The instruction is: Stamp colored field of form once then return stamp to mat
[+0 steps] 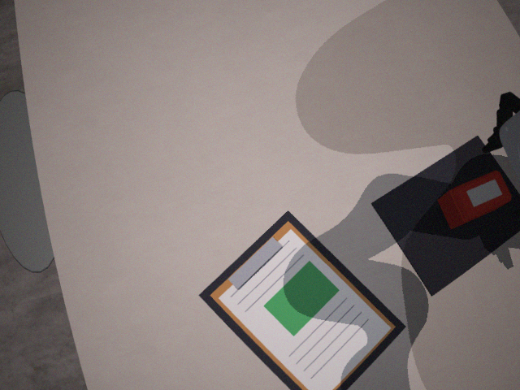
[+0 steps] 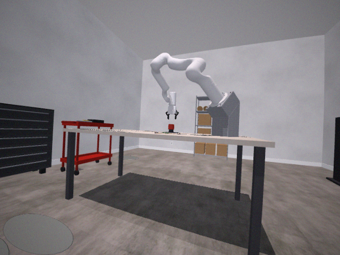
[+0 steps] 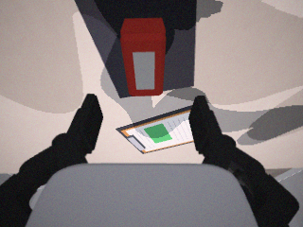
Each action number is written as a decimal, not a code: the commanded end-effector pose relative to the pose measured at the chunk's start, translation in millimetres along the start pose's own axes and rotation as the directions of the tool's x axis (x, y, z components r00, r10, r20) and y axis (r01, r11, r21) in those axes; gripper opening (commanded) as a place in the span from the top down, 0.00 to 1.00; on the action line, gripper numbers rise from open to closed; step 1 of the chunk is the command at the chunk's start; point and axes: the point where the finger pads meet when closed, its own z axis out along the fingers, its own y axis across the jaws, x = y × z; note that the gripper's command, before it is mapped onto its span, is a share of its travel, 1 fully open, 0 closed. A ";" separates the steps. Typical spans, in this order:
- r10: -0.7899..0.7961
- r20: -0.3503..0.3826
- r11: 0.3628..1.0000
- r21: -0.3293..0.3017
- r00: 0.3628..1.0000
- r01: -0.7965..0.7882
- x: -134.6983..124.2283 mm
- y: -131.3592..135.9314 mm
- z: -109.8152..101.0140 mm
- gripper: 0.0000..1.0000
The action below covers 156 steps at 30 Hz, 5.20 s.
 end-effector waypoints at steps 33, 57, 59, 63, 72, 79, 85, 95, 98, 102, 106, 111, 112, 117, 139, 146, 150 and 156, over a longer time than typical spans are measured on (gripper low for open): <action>-0.033 -0.012 0.999 0.019 0.999 0.033 -4.0 -1.6 -47.0 0.00; 0.807 0.026 0.590 0.009 0.590 -0.807 -215.1 107.8 -39.0 0.00; 0.873 0.019 0.487 0.012 0.487 -0.873 -240.1 124.0 -41.2 0.00; 0.909 0.014 0.416 0.016 0.416 -0.909 -248.0 127.2 -32.1 0.00; 0.909 0.012 0.417 0.018 0.417 -0.909 -247.5 127.3 7.3 0.00; 0.909 0.012 0.417 0.018 0.417 -0.909 -247.5 127.3 7.3 0.00; 0.909 0.012 0.417 0.018 0.417 -0.909 -247.5 127.3 7.3 0.00; 0.909 0.012 0.417 0.018 0.417 -0.909 -247.5 127.3 7.3 0.00; 0.909 0.012 0.417 0.018 0.417 -0.909 -247.5 127.3 7.3 0.00; 0.909 0.012 0.417 0.018 0.417 -0.909 -247.5 127.3 7.3 0.00; 0.909 0.012 0.417 0.018 0.417 -0.909 -247.5 127.3 7.3 0.00; 0.909 0.012 0.417 0.018 0.417 -0.909 -247.5 127.3 7.3 0.00; 0.909 0.012 0.417 0.018 0.417 -0.909 -247.5 127.3 7.3 0.00; 0.909 0.012 0.417 0.018 0.417 -0.909 -247.5 127.3 7.3 0.00; 0.479 -0.005 0.878 0.016 0.878 -0.479 -248.4 126.9 -35.1 0.00; 0.220 -0.013 0.975 0.013 0.975 -0.220 -248.3 127.6 -42.2 0.00; 0.062 -0.013 0.998 0.012 0.998 -0.062 -248.3 127.6 -42.4 0.00; -0.041 -0.012 0.999 0.018 0.999 0.041 -242.4 124.5 -41.3 0.07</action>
